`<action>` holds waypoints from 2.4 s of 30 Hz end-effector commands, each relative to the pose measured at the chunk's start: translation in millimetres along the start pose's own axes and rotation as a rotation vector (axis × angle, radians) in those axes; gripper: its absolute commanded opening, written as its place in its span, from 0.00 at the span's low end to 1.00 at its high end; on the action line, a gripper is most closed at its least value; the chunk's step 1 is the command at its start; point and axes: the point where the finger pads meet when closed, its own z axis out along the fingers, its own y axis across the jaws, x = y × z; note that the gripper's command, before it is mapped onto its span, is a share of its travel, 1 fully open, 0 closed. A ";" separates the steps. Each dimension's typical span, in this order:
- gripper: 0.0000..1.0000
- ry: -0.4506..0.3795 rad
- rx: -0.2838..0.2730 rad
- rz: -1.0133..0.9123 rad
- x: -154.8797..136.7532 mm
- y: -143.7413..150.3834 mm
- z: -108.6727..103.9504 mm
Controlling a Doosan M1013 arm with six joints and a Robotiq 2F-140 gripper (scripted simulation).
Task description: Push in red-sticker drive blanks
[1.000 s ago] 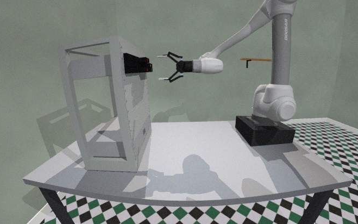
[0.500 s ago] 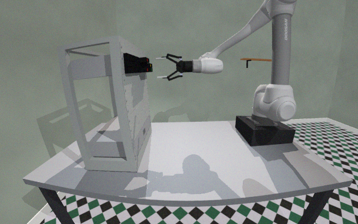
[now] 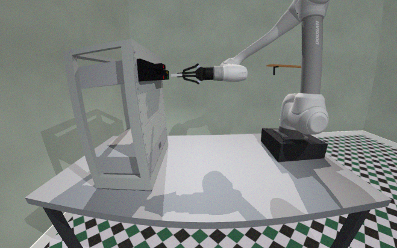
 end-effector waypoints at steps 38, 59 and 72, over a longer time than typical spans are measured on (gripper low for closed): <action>0.00 0.000 0.000 0.000 -80.2 7.7 -18.5; 0.00 0.000 0.000 0.000 -94.9 9.1 8.9; 0.00 0.000 0.000 0.000 -94.9 9.1 17.4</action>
